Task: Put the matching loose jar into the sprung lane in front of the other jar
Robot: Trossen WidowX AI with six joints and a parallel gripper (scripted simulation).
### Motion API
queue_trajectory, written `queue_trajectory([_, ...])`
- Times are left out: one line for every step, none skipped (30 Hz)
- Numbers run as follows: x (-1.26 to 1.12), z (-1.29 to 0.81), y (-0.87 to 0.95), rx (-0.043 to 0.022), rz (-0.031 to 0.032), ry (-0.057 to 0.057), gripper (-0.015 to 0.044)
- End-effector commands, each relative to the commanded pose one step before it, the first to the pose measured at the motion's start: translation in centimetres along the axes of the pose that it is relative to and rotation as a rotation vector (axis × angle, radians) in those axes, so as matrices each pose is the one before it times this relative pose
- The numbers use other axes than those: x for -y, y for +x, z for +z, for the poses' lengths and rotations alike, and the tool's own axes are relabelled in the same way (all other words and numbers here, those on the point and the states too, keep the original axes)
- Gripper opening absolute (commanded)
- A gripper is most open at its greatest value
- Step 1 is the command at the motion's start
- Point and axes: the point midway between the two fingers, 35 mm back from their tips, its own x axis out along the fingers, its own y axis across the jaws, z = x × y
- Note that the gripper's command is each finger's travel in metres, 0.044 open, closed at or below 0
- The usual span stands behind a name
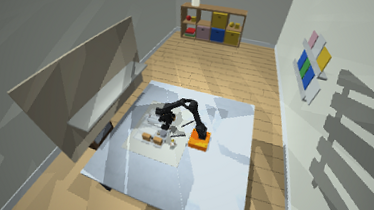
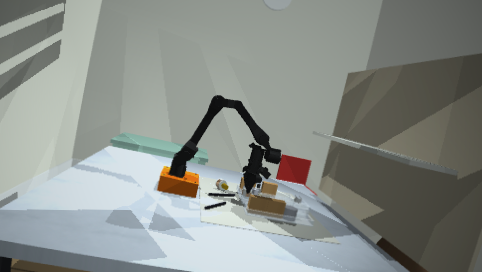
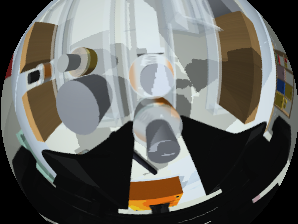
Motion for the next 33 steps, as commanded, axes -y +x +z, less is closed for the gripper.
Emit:
queue_trajectory([0.011,1.164,-0.494,0.03479,0.00001,0.0025,0.0000])
queue_trajectory([0.000,0.033,-0.010,0.00003,0.00000,0.0000,0.0000])
queue_trajectory([0.000,0.033,-0.010,0.00003,0.00000,0.0000,0.0000])
queue_trajectory([0.000,0.033,-0.010,0.00003,0.00000,0.0000,0.0000])
queue_trajectory([0.000,0.033,-0.010,0.00003,0.00000,0.0000,0.0000])
queue_trajectory([0.000,0.033,-0.010,0.00003,0.00000,0.0000,0.0000])
queue_trajectory([0.000,0.031,-0.015,0.00002,0.00000,0.0000,0.0000])
queue_trajectory([0.000,0.031,-0.015,0.00002,0.00000,0.0000,0.0000])
queue_trajectory([0.000,0.031,-0.015,0.00002,0.00000,0.0000,0.0000])
queue_trajectory([0.000,0.031,-0.015,0.00002,0.00000,0.0000,0.0000])
queue_trajectory([0.000,0.031,-0.015,0.00002,0.00000,0.0000,0.0000])
queue_trajectory([0.000,0.031,-0.015,0.00002,0.00000,0.0000,0.0000])
queue_trajectory([0.000,0.031,-0.015,0.00002,0.00000,0.0000,0.0000])
queue_trajectory([0.000,0.031,-0.015,0.00002,0.00000,0.0000,0.0000])
queue_trajectory([0.000,0.031,-0.015,0.00002,0.00000,0.0000,0.0000])
queue_trajectory([0.000,0.031,-0.015,0.00002,0.00000,0.0000,0.0000])
queue_trajectory([0.000,0.031,-0.015,0.00002,0.00000,0.0000,0.0000])
queue_trajectory([0.000,0.031,-0.015,0.00002,0.00000,0.0000,0.0000])
queue_trajectory([0.000,0.031,-0.015,0.00002,0.00000,0.0000,0.0000])
queue_trajectory([0.000,0.030,-0.015,0.00002,0.00000,0.0000,0.0000])
queue_trajectory([0.000,0.030,-0.015,0.00002,0.00000,0.0000,0.0000])
queue_trajectory([0.000,0.030,-0.015,0.00002,0.00000,0.0000,0.0000])
queue_trajectory([0.000,0.025,-0.012,0.00002,0.00000,0.0000,0.0000])
queue_trajectory([0.000,0.015,-0.007,0.00001,0.00000,0.0000,0.0000])
queue_trajectory([0.000,0.005,-0.002,0.00000,0.00000,0.0000,0.0000])
queue_trajectory([0.000,0.000,0.000,0.00000,0.00000,0.0000,0.0000])
queue_trajectory([0.000,0.000,0.000,0.00000,0.00000,0.0000,0.0000])
queue_trajectory([0.000,0.000,0.000,0.00000,0.00000,0.0000,0.0000])
queue_trajectory([0.000,0.000,0.000,0.00000,0.00000,0.0000,0.0000])
queue_trajectory([0.000,0.000,0.000,0.00000,0.00000,0.0000,0.0000])
queue_trajectory([0.000,0.000,0.000,0.00000,0.00000,0.0000,0.0000])
queue_trajectory([0.000,0.000,0.000,0.00000,0.00000,0.0000,0.0000])
queue_trajectory([0.000,0.000,0.004,0.00000,0.00000,0.0000,0.0000])
